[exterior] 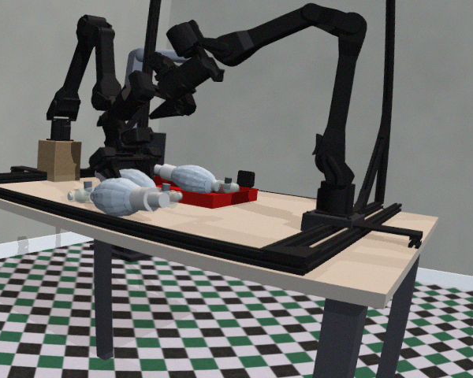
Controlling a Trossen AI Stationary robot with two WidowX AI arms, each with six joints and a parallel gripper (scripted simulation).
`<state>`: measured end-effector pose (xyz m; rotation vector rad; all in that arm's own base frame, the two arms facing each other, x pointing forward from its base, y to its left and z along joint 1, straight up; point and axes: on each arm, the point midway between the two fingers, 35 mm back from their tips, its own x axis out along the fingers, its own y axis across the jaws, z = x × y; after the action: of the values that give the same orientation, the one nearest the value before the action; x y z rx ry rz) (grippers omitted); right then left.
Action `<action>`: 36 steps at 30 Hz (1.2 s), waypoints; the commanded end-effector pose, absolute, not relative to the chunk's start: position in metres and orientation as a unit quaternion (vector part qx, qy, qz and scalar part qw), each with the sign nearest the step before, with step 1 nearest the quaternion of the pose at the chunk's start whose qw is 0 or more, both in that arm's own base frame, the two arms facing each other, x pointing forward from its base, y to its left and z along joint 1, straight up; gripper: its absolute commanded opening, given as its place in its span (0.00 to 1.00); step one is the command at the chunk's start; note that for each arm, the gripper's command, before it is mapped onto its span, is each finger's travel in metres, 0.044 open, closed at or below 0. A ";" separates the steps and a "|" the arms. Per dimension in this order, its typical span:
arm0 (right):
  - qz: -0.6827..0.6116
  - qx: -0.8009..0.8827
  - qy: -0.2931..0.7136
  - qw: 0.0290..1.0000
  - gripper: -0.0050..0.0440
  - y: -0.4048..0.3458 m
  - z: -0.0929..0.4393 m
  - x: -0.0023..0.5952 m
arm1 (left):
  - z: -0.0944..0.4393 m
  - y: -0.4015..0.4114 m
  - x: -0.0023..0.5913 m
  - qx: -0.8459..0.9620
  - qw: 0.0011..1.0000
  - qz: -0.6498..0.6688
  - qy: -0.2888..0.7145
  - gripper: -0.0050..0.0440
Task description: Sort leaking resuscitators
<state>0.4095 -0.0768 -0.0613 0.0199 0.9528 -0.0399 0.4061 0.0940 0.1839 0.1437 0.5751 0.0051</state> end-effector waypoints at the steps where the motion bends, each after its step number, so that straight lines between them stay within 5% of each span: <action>1: -0.020 0.009 0.459 0.888 1.00 -0.077 -0.061 0.410 | 0.208 0.098 0.415 0.077 0.965 0.013 0.251 1.00; 14: -0.020 0.009 0.459 0.888 1.00 -0.077 -0.061 0.410 | 0.256 0.104 0.428 0.088 0.978 0.031 0.187 1.00; 15: -0.020 0.010 0.459 0.888 1.00 -0.077 -0.061 0.409 | 0.196 0.096 0.411 0.074 0.961 0.009 0.268 1.00; 21: -0.020 0.010 0.459 0.888 1.00 -0.077 -0.061 0.409 | 0.260 0.104 0.429 0.090 0.979 0.034 0.180 1.00; 31: -0.020 0.010 0.459 0.888 1.00 -0.077 -0.061 0.409 | 0.265 0.104 0.427 0.098 0.987 0.049 0.121 1.00; 32: -0.020 0.009 0.459 0.888 1.00 -0.077 -0.061 0.409 | 0.200 0.096 0.413 0.075 0.962 0.009 0.262 1.00; 36: -0.020 0.009 0.459 0.888 1.00 -0.077 -0.061 0.409 | 0.254 0.103 0.428 0.088 0.978 0.030 0.189 1.00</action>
<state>0.4094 -0.0768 -0.0614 0.0199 0.9530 -0.0399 0.4072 0.0941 0.1864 0.1454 0.5674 0.0063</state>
